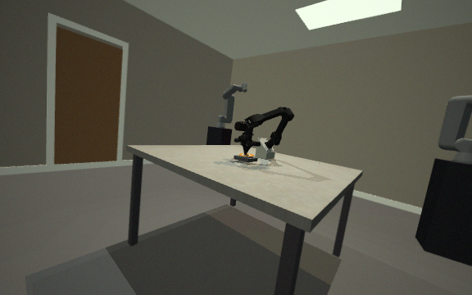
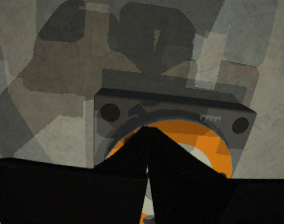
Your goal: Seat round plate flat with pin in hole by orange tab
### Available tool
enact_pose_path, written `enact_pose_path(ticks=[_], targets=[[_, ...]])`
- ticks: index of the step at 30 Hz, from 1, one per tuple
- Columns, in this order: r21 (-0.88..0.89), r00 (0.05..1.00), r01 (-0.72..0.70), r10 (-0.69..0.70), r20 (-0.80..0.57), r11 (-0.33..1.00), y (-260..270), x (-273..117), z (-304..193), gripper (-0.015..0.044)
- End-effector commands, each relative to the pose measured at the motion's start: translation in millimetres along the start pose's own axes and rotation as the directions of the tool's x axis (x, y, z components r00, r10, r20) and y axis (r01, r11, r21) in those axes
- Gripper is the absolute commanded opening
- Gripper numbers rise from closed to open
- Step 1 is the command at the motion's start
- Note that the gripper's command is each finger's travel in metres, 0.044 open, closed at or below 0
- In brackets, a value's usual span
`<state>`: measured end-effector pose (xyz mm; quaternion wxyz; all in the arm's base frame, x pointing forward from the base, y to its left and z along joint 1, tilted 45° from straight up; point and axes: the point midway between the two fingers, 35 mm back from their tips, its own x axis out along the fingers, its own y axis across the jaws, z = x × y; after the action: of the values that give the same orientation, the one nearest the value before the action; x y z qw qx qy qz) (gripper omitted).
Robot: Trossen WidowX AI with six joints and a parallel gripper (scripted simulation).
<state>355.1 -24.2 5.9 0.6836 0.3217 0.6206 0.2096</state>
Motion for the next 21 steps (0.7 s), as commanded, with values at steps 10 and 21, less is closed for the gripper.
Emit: enact_pose_path(ticks=[10,21], targets=[[0.008,1.0,-0.007,0.007,-0.013,1.0,11.7,2.5,-11.3,0.0],[0.008,1.0,-0.007,0.007,-0.013,1.0,17.0,1.9,-17.8,0.0]])
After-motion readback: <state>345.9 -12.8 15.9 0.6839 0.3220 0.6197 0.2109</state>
